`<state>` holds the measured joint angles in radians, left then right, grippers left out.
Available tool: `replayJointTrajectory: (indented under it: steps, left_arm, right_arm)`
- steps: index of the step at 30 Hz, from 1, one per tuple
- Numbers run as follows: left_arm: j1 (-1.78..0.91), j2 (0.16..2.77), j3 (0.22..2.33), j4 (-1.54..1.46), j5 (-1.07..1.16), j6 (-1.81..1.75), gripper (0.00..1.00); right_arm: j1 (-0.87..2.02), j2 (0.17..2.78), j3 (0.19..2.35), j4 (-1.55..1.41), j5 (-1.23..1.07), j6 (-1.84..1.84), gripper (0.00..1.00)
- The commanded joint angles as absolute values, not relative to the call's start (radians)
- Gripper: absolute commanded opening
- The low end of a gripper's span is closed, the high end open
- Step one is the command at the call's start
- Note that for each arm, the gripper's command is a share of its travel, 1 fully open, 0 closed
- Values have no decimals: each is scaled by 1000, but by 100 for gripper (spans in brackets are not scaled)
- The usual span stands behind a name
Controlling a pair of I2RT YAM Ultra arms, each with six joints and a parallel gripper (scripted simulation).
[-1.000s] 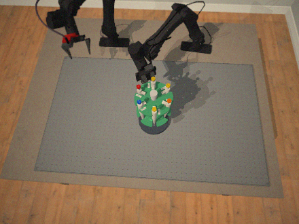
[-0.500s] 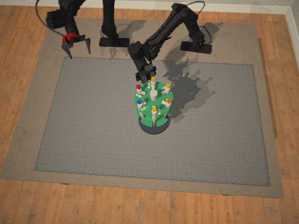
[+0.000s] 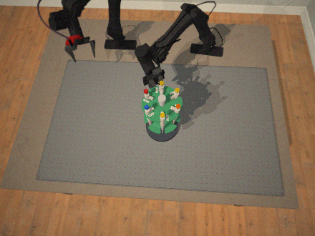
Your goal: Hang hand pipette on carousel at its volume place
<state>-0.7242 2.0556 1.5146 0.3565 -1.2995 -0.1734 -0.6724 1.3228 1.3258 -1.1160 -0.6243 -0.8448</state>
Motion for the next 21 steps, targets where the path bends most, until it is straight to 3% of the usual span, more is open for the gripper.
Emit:
replayJointTrajectory:
  steps: [1, 21]
  left_arm:
    - [-714, 2026, 1500, 379, -1313, -181, 12]
    - [-715, 2034, 1513, 386, -1313, -180, 12]
  right_arm:
    - [-682, 1317, 1341, -1103, -647, -857, 100]
    - [-682, 1317, 1341, -1103, -647, -857, 100]
